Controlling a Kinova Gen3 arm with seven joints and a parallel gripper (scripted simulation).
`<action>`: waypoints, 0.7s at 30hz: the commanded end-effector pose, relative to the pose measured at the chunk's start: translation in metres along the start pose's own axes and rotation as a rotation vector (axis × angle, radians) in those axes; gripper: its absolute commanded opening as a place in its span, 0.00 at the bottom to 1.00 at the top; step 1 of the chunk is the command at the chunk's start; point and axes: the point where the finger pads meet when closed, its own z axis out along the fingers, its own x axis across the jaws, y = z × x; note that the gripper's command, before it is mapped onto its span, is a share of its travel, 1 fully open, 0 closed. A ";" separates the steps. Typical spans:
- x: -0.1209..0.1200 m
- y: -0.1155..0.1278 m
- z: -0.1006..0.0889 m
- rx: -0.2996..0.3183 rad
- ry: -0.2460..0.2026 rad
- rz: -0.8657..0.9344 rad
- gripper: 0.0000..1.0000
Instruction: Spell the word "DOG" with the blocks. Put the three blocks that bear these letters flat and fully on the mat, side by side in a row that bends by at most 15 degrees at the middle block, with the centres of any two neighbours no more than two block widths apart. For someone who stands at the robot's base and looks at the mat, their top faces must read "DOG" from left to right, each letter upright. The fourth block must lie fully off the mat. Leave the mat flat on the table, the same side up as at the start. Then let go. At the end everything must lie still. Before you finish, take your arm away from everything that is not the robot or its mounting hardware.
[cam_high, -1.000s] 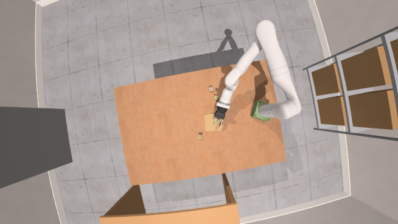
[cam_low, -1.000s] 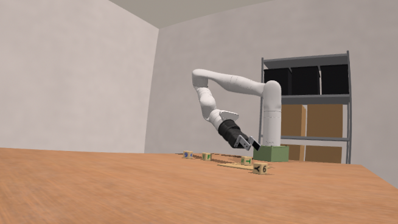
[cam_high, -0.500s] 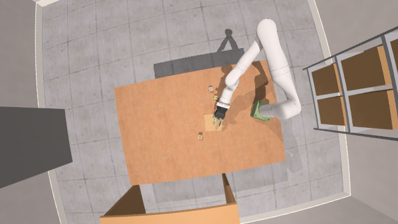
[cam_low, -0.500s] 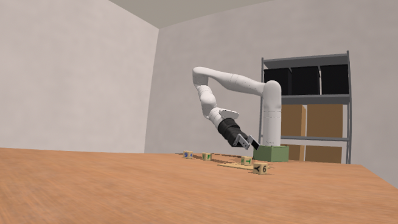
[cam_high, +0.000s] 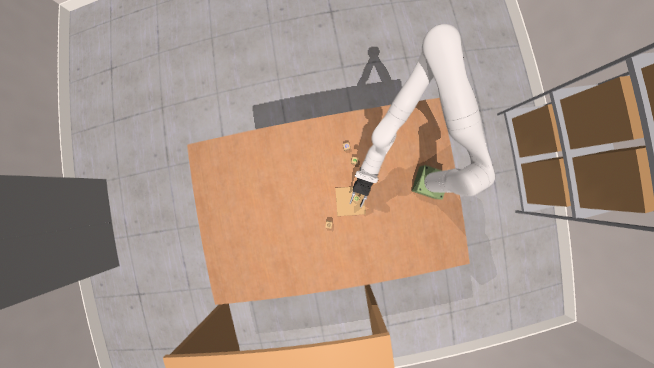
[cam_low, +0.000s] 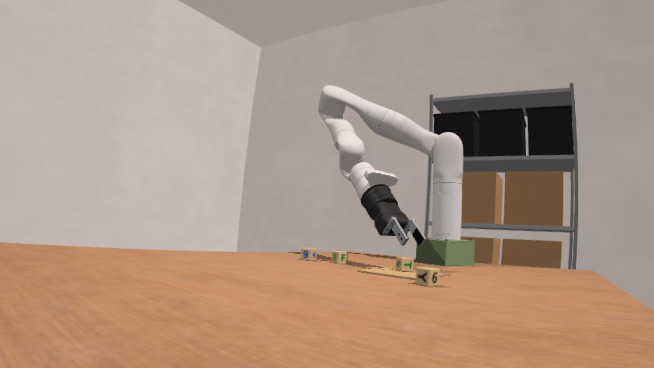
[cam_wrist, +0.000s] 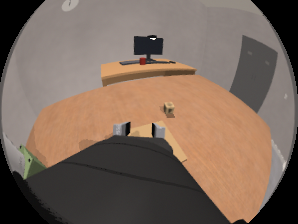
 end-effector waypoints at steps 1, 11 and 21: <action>-0.001 -0.007 -0.003 -0.079 -0.001 -0.053 0.87; -0.004 -0.011 -0.005 -0.286 -0.015 -0.049 0.87; -0.004 -0.014 -0.009 -0.495 -0.010 -0.051 0.87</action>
